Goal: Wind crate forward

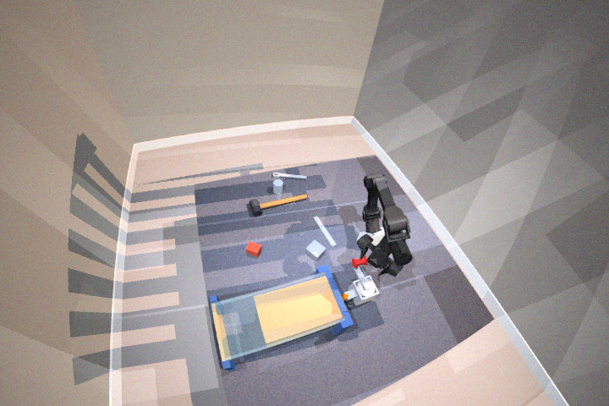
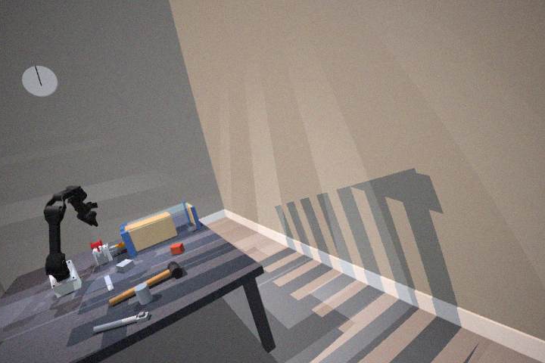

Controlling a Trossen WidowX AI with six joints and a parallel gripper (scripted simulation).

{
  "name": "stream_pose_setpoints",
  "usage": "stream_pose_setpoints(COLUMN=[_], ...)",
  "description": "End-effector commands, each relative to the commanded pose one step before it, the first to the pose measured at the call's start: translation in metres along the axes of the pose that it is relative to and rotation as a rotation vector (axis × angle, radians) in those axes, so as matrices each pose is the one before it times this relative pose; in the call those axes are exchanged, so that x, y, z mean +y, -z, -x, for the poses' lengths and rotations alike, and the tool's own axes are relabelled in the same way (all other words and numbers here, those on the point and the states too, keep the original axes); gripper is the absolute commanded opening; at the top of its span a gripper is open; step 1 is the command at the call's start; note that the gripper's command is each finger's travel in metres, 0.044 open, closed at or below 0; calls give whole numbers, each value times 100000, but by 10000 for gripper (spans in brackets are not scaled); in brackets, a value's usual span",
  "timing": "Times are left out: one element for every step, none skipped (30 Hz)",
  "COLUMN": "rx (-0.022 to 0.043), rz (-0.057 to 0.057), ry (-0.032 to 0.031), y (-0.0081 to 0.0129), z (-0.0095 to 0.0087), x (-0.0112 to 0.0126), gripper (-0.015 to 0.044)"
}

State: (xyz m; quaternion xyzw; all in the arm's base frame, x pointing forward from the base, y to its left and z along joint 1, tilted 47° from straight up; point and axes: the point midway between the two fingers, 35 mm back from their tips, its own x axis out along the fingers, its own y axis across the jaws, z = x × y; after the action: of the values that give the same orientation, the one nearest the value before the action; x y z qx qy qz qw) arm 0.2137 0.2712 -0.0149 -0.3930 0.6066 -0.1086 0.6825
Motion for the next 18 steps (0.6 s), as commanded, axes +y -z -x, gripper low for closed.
stream_pose_setpoints(rx=[8538, 2348, 2352, 1903, 1144, 381, 0, 0, 0, 0, 0, 0, 0, 0, 0, 0, 0, 0], rz=[62, -147, -183, -174, -116, -41, 0, 0, 0, 0, 0, 0, 0, 0, 0, 0, 0, 0], ry=[-24, 115, 169, 176, 122, 43, 0, 0, 0, 0, 0, 0, 0, 0, 0, 0, 0, 0], y=[52, 48, 75, 80, 56, 20, 0, 0, 0, 0, 0, 0, 0, 0, 0, 0, 0, 0], z=[-242, -135, -161, -149, -98, -34, 0, 0, 0, 0, 0, 0, 0, 0, 0, 0, 0, 0], x=[3279, 809, 797, 635, 377, 125, 0, 0, 0, 0, 0, 0, 0, 0, 0, 0, 0, 0], gripper=[440, 440, 440, 440, 440, 440, 440, 440, 440, 440, 440, 440, 440, 440, 440, 440, 440, 440])
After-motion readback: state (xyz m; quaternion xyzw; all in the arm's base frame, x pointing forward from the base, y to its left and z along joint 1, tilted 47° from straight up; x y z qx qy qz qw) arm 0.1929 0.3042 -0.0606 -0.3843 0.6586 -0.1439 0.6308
